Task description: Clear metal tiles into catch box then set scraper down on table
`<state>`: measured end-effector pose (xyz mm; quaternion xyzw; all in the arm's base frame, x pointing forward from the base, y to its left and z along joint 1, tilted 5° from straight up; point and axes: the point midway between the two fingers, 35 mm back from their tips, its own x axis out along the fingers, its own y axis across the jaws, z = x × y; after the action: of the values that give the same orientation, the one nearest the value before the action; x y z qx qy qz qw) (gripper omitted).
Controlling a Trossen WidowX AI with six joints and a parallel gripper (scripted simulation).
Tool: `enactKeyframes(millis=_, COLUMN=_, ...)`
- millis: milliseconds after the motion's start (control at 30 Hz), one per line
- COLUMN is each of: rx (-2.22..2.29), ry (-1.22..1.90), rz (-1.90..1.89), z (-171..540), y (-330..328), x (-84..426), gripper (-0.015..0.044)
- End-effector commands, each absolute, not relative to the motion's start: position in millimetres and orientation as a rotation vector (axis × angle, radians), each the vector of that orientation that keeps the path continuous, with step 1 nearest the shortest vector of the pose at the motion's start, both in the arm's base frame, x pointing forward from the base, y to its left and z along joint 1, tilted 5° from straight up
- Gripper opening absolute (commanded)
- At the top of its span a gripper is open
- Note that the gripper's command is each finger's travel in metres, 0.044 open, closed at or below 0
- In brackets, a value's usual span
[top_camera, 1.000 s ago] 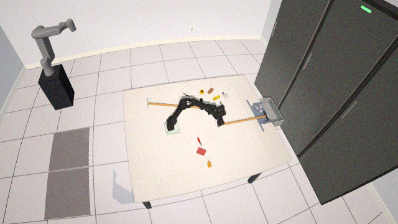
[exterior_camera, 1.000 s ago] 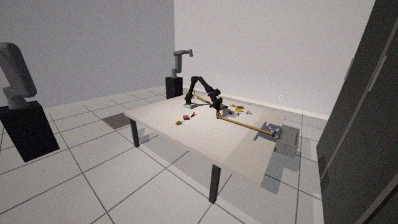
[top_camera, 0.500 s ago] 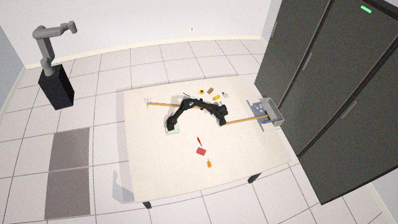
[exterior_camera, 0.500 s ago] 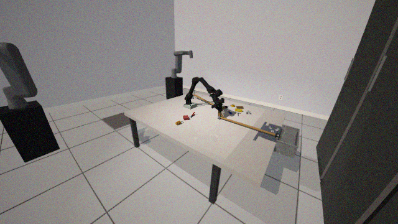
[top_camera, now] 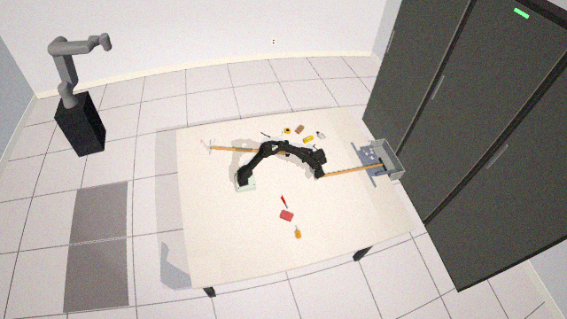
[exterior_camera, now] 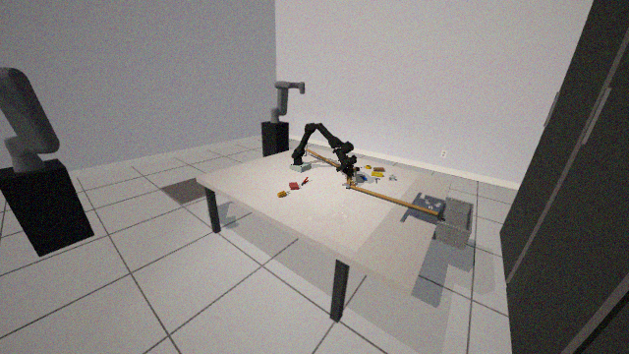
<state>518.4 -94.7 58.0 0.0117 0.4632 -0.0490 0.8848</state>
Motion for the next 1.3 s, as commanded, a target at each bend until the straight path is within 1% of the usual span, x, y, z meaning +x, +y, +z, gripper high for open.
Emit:
enactKeyframes(millis=0, rx=0.024, ry=0.964, rz=-0.102, z=57.7, y=-94.8, x=517.9, gripper=0.0000)
enactKeyframes(millis=467, rx=0.024, ry=0.959, rz=-0.103, z=58.8, y=-94.8, x=518.5, gripper=0.0000)
enactKeyframes(millis=1267, rx=0.024, ry=0.959, rz=-0.104, z=70.4, y=-95.1, x=484.9, gripper=0.0000)
